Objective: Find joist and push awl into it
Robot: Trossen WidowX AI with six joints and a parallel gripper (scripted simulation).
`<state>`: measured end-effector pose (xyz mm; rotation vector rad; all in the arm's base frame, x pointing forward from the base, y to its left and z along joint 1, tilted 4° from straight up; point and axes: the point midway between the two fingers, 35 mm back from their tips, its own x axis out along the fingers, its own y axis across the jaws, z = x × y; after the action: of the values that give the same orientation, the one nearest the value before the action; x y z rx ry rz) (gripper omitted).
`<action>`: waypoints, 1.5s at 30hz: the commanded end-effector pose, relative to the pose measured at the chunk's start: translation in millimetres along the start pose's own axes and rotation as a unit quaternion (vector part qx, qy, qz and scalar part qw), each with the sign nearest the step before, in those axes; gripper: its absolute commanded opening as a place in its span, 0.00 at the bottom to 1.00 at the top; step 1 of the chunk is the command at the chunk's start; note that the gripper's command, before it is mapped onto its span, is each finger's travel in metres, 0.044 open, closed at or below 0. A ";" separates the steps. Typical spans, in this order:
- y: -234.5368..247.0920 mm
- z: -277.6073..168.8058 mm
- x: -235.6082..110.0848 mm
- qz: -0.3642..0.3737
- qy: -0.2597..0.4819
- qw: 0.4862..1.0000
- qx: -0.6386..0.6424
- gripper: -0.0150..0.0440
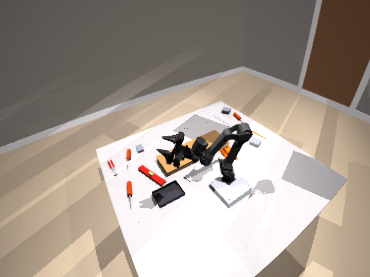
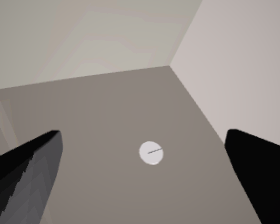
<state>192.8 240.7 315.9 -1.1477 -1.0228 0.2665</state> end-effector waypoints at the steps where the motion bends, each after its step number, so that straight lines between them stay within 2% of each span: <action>1: 1.5 -2.1 0.5 0.004 0.003 1.000 0.000 0.98; 6: 37.8 -62.9 4.1 0.094 0.081 0.992 0.003 1.00; 11: 69.4 -139.7 -14.3 0.184 0.191 0.964 0.029 1.00; 16: 87.2 -211.0 -55.1 0.247 0.314 0.913 0.078 1.00; 21: 93.1 -270.5 -114.8 0.283 0.442 0.839 0.144 1.00; 27: 87.0 -318.4 -205.7 0.279 0.591 0.716 0.245 1.00; 32: 74.4 -330.6 -283.6 0.249 0.693 0.592 0.327 1.00; 38: 51.5 -309.0 -376.9 0.171 0.789 0.397 0.436 1.00; 42: 35.7 -277.9 -421.0 0.098 0.817 0.263 0.503 1.00; 45: 33.0 -271.6 -427.1 0.084 0.819 0.240 0.514 1.00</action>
<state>193.6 -191.5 51.4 0.1275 1.2110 -0.1901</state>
